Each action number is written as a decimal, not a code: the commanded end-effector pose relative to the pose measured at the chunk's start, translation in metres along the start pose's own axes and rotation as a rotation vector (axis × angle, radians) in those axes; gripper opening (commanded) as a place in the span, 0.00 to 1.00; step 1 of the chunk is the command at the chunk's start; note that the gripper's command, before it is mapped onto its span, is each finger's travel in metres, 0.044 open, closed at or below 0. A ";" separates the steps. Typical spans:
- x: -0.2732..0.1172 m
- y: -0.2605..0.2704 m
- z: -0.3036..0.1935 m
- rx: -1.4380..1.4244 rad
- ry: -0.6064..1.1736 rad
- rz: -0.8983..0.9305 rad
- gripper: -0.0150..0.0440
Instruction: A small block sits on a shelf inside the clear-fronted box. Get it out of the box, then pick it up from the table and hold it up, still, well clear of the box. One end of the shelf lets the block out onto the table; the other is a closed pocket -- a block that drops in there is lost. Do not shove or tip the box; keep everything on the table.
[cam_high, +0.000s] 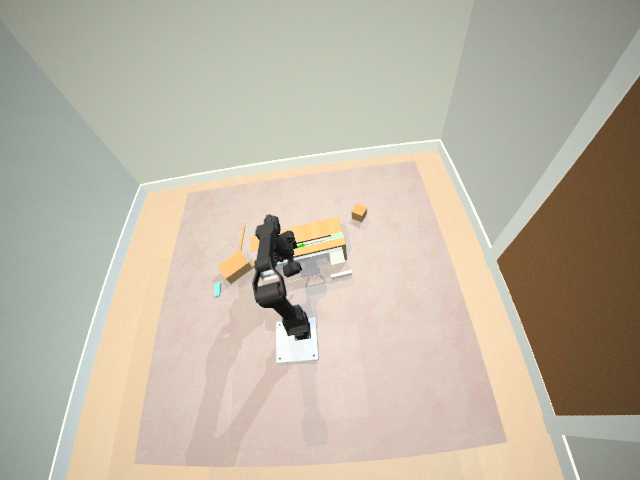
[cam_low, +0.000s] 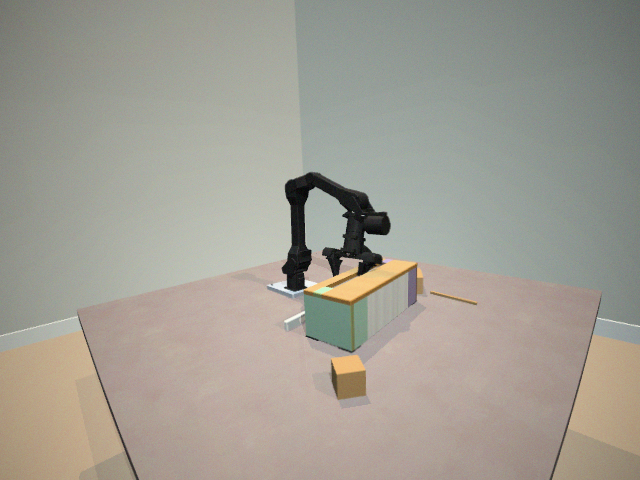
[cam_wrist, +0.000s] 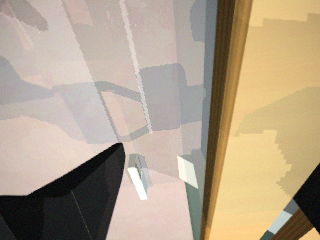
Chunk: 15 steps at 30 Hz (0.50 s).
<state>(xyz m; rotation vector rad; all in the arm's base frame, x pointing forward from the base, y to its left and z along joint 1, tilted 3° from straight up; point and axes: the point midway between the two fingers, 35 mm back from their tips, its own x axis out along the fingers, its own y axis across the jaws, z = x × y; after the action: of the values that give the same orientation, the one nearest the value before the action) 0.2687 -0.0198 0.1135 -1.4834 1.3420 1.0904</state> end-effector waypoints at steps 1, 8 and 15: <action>0.003 0.000 -0.009 -0.003 0.007 0.000 0.93; -0.001 -0.001 0.003 -0.003 0.005 0.000 0.93; -0.001 -0.001 0.003 -0.003 0.005 0.000 0.93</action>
<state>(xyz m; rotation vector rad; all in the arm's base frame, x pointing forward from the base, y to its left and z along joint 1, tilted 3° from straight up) 0.2699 -0.0160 0.1133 -1.4895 1.3391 1.0932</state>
